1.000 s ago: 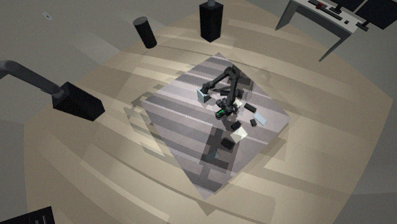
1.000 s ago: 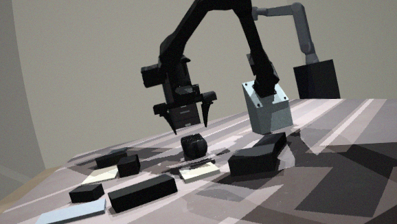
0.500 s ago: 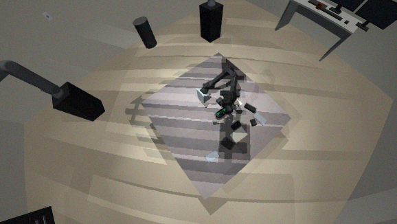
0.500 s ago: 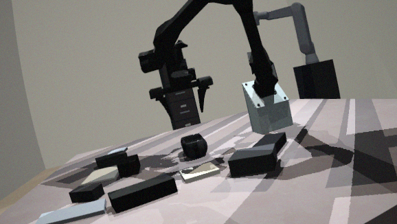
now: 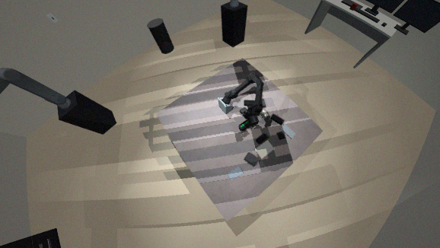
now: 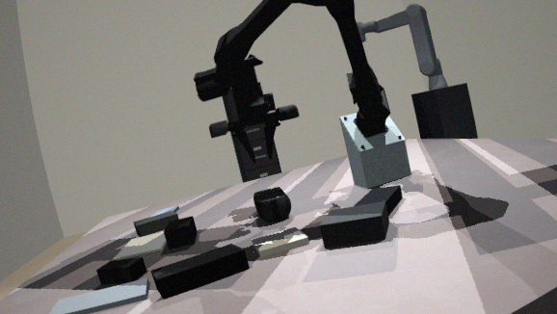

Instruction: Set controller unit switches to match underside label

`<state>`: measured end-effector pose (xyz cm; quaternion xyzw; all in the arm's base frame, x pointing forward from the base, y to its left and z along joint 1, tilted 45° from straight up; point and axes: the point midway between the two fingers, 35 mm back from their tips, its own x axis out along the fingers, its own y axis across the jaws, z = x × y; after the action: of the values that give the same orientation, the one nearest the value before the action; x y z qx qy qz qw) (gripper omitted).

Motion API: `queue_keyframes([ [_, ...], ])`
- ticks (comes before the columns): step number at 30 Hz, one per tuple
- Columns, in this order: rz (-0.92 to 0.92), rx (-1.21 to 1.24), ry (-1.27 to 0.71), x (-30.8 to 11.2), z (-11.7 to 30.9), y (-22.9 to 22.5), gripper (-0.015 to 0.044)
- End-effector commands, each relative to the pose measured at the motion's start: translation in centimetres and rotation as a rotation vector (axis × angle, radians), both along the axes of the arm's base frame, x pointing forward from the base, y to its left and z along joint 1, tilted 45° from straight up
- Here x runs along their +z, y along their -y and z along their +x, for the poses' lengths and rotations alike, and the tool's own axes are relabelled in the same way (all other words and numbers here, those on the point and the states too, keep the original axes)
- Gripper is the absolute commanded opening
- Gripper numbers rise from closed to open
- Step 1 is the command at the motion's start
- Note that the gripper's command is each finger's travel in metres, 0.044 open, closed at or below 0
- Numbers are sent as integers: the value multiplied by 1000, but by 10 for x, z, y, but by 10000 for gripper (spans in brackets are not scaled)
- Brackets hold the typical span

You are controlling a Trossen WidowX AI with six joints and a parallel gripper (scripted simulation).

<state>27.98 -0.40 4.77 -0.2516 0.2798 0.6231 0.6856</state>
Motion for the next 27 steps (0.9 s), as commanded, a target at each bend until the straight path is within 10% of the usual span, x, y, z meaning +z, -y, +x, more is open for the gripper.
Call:
queue_keyframes([
  [1, -6, 3, 3, 1, 1, 1, 46],
  [15, -6, 3, 3, 1, 1, 1, 0],
  [27, -1, 0, 0, 0, 0, 0, 315],
])
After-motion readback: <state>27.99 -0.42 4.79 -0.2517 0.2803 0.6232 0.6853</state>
